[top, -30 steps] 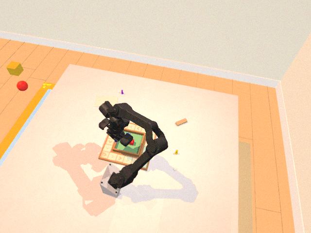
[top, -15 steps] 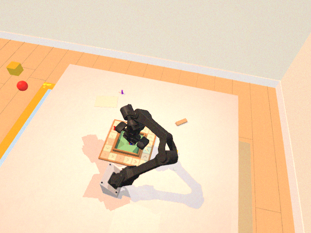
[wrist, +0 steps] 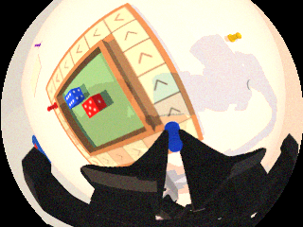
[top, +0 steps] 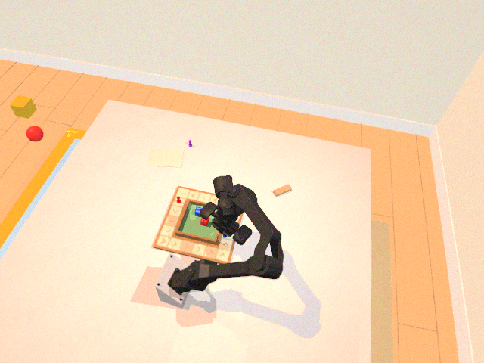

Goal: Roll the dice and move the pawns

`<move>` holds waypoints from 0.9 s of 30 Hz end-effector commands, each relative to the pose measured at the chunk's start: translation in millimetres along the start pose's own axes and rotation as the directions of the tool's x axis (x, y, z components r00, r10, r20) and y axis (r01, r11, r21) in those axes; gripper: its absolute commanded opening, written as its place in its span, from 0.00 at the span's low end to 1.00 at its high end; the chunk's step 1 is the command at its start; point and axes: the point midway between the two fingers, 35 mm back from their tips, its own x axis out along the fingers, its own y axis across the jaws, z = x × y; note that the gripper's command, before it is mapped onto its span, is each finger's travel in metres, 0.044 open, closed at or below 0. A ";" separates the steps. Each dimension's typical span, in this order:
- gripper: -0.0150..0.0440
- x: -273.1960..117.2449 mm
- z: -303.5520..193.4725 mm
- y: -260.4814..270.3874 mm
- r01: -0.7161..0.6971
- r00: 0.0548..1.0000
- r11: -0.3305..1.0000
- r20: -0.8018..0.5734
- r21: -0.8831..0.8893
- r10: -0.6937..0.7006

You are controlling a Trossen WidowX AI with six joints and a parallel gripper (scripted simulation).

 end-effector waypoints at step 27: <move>0.25 53.0 0.2 -7.5 0.012 1.000 1.000 0.004 -0.008 -0.012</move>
